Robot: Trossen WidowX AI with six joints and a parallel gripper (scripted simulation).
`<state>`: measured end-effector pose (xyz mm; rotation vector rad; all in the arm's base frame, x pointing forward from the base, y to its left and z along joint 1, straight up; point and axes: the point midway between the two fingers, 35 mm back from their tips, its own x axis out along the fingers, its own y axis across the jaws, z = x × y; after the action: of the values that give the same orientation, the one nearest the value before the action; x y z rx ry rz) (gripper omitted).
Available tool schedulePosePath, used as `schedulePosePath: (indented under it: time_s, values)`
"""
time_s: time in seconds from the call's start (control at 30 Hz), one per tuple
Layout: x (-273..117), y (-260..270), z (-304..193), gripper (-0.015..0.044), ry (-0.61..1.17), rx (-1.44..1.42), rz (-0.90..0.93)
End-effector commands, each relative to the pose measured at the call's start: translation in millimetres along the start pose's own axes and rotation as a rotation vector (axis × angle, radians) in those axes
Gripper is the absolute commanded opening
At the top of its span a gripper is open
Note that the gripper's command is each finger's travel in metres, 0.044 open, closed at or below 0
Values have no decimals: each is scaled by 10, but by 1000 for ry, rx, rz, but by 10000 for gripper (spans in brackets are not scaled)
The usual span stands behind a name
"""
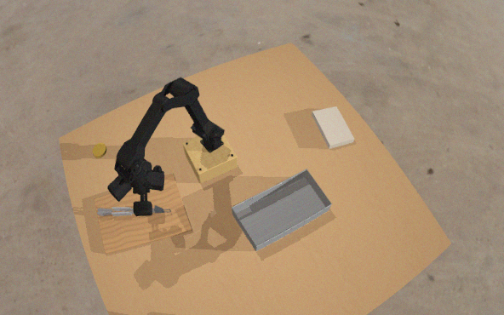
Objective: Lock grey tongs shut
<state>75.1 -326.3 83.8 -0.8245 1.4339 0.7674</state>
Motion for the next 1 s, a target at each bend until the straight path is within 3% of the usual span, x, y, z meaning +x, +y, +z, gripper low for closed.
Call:
schedulePosePath:
  time_s: [0.0,0.13,0.37,0.57,0.97]
  values:
    - [-272,126,400,440,-5,4,2]
    - [-488,300,779,440,-9,3,2]
    - [-556,307,792,440,-8,2,1]
    - [-995,315,779,440,2,-2,-10]
    - [-1016,317,780,440,2,-3,-11]
